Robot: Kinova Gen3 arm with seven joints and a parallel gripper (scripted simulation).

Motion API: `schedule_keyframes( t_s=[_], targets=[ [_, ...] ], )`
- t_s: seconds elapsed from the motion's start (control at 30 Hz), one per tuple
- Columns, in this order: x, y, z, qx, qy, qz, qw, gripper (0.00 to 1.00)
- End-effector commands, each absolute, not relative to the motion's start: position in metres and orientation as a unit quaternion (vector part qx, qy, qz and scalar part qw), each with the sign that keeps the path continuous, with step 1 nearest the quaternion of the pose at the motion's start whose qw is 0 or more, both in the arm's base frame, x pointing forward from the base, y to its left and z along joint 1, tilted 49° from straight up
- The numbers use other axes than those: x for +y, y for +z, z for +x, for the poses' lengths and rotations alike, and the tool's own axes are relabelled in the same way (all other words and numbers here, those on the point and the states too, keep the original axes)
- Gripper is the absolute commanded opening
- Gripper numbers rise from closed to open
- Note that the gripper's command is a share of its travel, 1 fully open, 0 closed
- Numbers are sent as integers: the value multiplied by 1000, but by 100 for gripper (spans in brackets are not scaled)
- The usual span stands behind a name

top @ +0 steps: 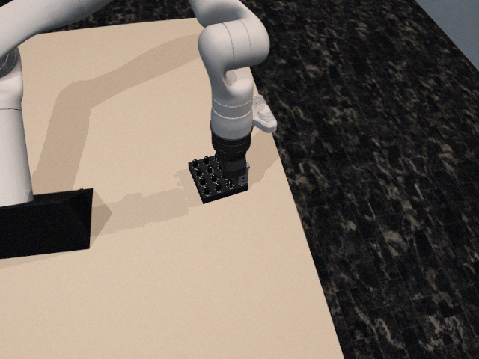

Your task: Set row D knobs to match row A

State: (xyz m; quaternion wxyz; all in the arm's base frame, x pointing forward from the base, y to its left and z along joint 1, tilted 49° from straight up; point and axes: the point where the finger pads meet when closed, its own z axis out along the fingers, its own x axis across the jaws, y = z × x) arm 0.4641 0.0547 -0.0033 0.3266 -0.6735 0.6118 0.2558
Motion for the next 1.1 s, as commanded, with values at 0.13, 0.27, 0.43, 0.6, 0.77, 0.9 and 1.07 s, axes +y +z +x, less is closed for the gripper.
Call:
schedule_keyframes(
  t_s=[0.13, 0.27, 0.43, 0.6, 0.77, 0.9, 1.07],
  targets=[
    [57, -4, 466, 615, 256, -670, 326, 46],
    [57, -4, 466, 615, 256, -670, 326, 46],
    [57, -4, 466, 615, 256, -670, 326, 46],
    [57, -4, 466, 615, 256, -670, 326, 46],
    [55, -2, 466, 616, 256, -670, 326, 46],
    [51, 2, 467, 615, 255, -671, 326, 46],
    [43, 10, 465, 614, 257, -672, 324, 46]
  ],
)
